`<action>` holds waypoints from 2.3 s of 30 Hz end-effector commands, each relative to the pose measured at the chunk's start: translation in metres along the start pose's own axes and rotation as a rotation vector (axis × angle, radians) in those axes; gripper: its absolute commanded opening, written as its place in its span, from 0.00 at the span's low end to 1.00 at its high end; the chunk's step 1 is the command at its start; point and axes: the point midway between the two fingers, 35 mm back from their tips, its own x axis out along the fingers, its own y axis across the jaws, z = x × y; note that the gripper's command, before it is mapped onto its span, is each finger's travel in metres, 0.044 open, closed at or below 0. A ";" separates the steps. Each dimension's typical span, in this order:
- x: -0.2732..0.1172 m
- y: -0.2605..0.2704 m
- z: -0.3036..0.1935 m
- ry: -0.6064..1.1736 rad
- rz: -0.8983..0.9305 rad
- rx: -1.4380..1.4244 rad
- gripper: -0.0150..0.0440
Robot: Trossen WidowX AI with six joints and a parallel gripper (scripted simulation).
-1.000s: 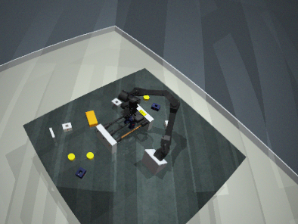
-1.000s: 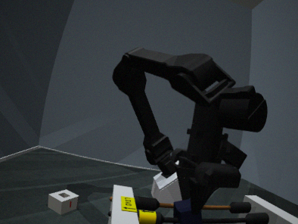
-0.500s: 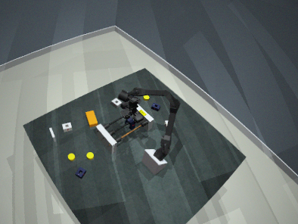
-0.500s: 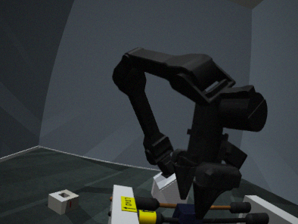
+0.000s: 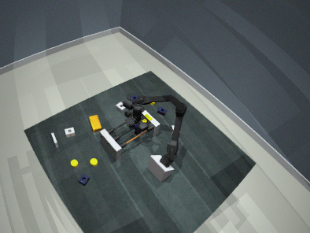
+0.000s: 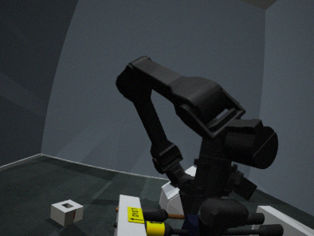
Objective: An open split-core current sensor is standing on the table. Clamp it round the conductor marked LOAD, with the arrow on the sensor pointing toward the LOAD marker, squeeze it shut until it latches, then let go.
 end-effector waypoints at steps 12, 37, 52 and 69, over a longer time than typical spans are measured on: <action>0.026 0.003 -0.001 0.007 0.008 -0.010 1.00; 0.023 0.001 -0.001 0.002 0.004 0.000 0.75; 0.023 0.001 -0.001 0.002 0.004 0.000 0.25; 0.023 0.001 -0.001 0.002 0.004 0.000 0.25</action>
